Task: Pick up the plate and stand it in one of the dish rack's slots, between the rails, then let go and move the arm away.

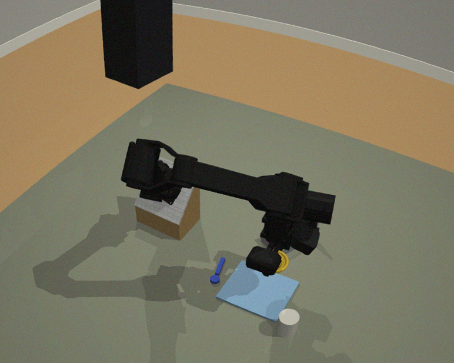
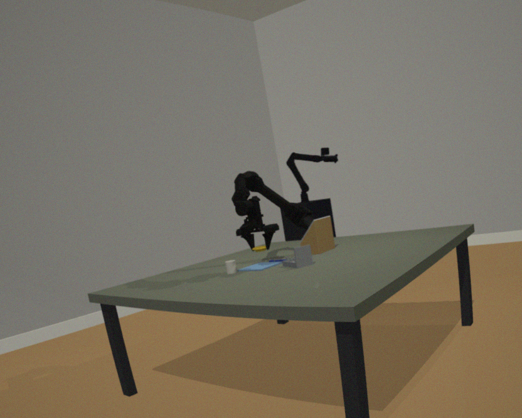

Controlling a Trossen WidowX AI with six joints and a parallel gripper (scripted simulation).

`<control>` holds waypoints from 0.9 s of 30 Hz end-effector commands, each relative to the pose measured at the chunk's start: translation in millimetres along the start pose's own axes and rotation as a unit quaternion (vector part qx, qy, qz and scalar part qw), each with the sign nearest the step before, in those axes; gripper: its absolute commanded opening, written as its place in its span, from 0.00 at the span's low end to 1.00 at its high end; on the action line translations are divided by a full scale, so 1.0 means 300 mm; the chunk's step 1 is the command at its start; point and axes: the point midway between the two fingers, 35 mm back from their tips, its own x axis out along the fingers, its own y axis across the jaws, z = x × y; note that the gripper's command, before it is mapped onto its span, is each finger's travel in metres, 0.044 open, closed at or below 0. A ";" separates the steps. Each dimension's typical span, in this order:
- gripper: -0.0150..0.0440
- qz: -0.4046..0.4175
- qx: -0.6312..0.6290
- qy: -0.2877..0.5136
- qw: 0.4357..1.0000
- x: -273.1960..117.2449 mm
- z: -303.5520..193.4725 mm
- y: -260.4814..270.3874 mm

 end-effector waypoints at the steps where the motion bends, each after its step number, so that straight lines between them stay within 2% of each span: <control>1: 0.25 0.003 0.004 -0.005 1.000 -0.074 0.011 0.002; 19: 0.25 -0.004 0.005 -0.003 1.000 -0.332 0.010 0.009; 23: 0.25 -0.005 0.007 -0.003 1.000 -0.351 0.006 0.012; 27: 0.25 -0.002 0.062 -0.003 0.998 -0.354 -0.028 0.081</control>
